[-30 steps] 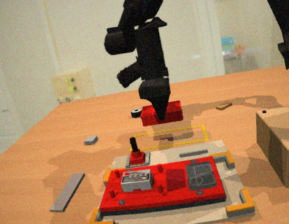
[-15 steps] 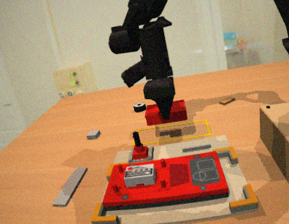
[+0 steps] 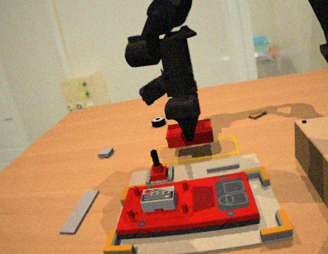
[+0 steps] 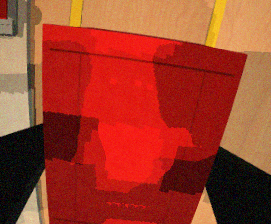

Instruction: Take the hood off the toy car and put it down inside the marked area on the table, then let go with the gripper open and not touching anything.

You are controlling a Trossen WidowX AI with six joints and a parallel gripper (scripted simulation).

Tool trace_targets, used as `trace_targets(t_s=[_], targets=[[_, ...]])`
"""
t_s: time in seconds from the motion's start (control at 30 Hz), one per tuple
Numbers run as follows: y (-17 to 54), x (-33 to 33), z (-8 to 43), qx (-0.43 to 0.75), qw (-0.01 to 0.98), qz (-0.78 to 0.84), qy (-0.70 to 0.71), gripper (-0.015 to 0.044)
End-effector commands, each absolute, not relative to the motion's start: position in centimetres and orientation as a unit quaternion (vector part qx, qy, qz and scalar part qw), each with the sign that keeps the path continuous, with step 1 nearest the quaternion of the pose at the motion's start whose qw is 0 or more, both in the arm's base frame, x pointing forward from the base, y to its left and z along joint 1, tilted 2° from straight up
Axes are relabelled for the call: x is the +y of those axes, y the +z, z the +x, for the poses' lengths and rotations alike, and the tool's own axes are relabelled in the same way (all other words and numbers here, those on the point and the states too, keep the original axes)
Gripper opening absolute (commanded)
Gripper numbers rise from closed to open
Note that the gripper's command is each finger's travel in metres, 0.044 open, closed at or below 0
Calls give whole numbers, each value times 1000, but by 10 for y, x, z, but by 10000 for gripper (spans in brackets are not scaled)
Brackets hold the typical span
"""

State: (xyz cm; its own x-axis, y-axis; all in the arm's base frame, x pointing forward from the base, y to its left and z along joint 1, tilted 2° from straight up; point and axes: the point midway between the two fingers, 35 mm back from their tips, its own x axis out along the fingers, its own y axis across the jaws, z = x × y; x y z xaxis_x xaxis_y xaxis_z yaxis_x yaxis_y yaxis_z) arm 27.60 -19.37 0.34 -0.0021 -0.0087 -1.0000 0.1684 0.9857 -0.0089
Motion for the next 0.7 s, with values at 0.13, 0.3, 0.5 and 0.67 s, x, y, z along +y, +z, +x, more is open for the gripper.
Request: trace_targets(t_s=[0.13, 0.3, 0.5, 0.67], targets=[[-5, -193, 274, 707, 702, 55, -61, 0], [-7, -192, 273, 707, 702, 55, -61, 0], [-9, -193, 273, 707, 702, 55, -61, 0], [-11, -193, 273, 707, 702, 55, -61, 0]])
